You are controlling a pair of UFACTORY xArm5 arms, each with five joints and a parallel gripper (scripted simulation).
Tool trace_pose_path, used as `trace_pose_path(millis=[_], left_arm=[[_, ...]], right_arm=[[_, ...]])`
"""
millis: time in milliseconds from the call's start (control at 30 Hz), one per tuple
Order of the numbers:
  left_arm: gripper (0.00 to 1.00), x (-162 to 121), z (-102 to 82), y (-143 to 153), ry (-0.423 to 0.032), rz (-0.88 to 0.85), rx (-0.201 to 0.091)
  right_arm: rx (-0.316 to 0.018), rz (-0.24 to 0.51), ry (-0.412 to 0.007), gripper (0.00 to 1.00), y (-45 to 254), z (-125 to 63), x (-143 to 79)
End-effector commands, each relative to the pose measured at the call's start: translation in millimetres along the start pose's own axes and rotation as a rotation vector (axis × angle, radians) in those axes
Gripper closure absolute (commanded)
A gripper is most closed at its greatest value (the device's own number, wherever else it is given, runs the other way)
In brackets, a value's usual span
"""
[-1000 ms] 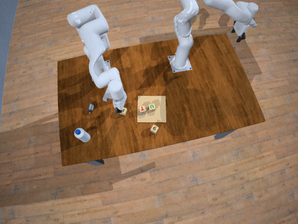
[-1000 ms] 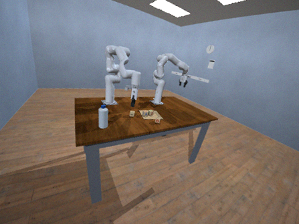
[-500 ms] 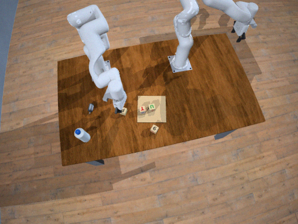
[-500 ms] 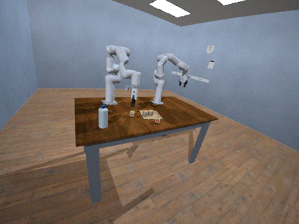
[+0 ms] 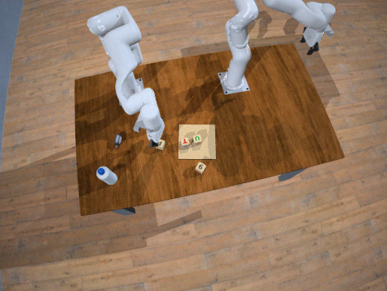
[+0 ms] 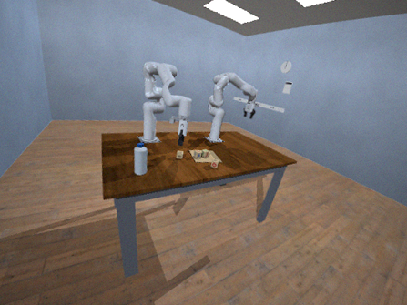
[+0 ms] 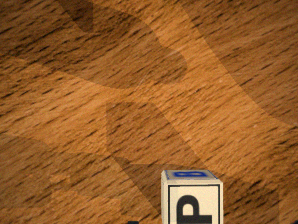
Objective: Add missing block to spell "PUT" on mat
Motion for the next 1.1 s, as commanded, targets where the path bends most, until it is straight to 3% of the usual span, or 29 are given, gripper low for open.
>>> trace_pose_path(millis=[0,1067], left_arm=[[0.00,0.8,-1.5,-0.1,0.004,0.000,0.000],[0.00,0.8,-1.5,-0.1,0.004,0.000,0.000]], right_arm=[[0.002,0.000,-0.003,0.16,-0.7,-0.6,-0.9],[0.002,0.000,-0.003,0.16,-0.8,35.4,-1.0]])
Point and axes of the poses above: on each arm, the point where the finger pads meet when closed, its own z axis out along the fingers, its own y axis across the jaws, x = y × z, the point moved 3 cm from there along -z, back along the fingers, and after that the axes turned 5 degrees about z, right-handed, at the moved point
